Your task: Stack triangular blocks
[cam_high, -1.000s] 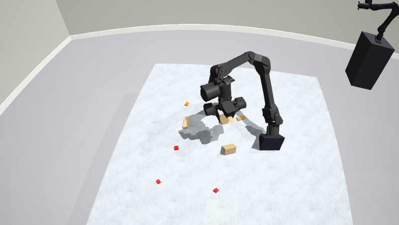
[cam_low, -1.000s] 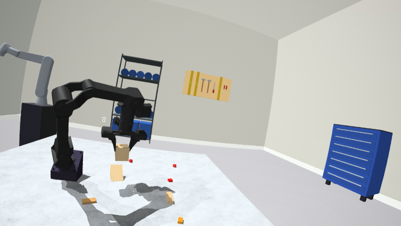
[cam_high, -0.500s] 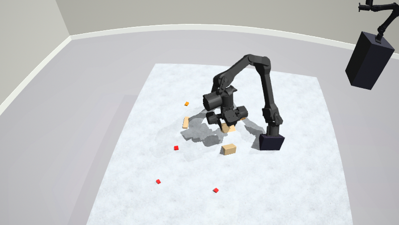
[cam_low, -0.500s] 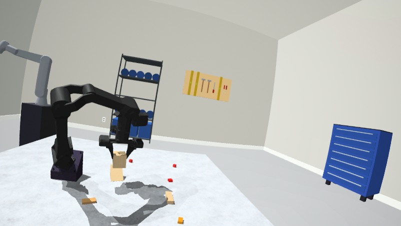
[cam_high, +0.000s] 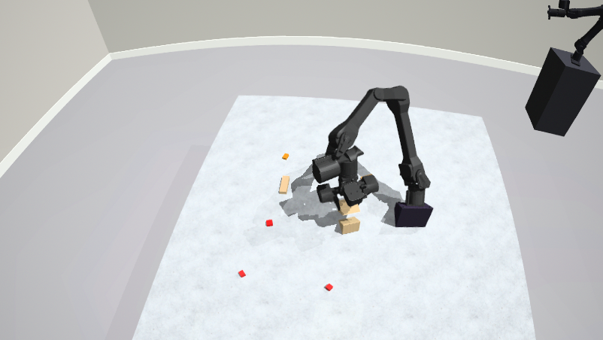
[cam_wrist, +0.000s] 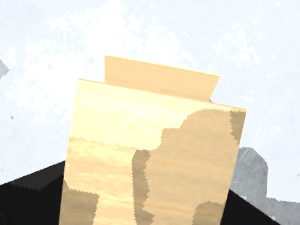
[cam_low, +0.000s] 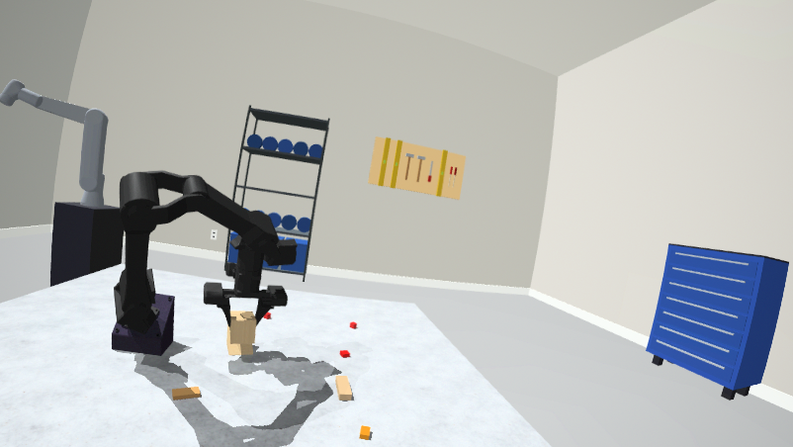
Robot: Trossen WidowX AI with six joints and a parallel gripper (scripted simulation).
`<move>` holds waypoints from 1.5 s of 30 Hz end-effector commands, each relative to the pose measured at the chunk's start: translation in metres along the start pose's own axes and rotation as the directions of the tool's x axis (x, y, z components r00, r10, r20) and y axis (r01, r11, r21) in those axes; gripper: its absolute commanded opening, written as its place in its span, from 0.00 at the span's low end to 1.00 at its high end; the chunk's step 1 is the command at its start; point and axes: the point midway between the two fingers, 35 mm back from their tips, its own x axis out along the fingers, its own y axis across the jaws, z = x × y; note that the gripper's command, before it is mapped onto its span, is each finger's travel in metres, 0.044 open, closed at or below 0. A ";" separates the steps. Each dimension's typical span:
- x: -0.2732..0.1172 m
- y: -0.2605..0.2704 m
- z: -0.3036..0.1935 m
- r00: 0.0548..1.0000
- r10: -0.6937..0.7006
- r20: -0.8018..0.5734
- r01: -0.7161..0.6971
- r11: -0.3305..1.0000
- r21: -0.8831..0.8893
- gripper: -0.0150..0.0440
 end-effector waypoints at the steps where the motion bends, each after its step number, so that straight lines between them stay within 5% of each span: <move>1: 0.013 0.001 0.002 1.000 0.006 -0.006 -0.006 1.000 -0.007 0.25; 45: 0.021 -0.002 0.002 1.000 -0.003 -0.008 0.002 1.000 -0.011 0.25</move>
